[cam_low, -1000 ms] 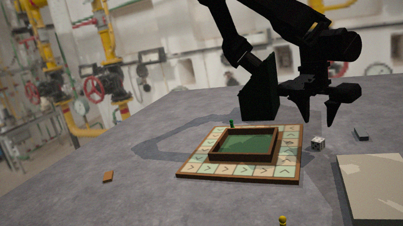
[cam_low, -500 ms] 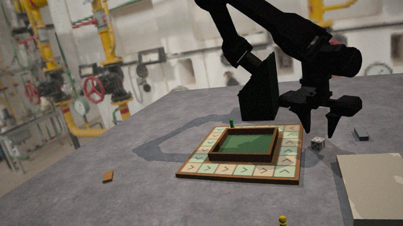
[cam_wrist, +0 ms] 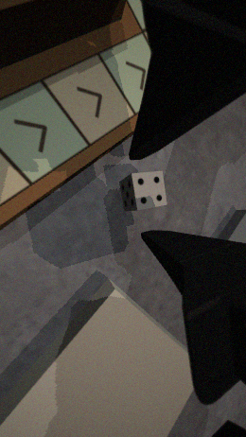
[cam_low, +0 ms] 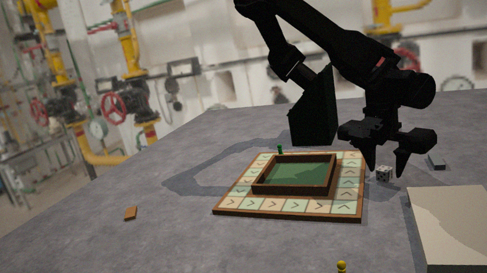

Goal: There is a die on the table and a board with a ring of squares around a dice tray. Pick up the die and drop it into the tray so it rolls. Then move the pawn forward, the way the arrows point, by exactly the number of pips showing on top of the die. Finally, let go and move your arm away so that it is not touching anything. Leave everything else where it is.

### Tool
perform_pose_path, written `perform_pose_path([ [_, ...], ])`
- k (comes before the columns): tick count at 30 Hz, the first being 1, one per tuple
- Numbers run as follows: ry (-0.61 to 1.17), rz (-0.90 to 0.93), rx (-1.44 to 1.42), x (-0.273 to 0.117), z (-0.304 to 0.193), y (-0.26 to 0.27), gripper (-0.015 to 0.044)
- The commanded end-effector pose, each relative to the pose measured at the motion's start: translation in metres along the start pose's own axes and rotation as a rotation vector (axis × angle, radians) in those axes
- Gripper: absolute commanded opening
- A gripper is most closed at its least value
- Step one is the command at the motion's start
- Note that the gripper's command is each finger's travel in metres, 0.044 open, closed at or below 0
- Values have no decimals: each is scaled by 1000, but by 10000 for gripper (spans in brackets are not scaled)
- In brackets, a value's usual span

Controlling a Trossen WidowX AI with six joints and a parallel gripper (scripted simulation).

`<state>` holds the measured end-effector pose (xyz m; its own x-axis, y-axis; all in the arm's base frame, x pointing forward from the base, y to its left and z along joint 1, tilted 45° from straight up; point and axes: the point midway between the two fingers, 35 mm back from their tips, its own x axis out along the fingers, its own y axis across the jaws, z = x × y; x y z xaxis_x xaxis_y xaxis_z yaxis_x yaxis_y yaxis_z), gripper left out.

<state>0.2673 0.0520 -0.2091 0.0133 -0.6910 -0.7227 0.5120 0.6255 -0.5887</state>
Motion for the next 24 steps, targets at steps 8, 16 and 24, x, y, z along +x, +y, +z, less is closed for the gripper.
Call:
perform_pose_path([
  [8,-1,-9,-12,6,-3,-3,111],
  [16,-1,-9,-12,5,-3,-2,18],
  [24,2,-2,-13,-54,3,6,0],
])
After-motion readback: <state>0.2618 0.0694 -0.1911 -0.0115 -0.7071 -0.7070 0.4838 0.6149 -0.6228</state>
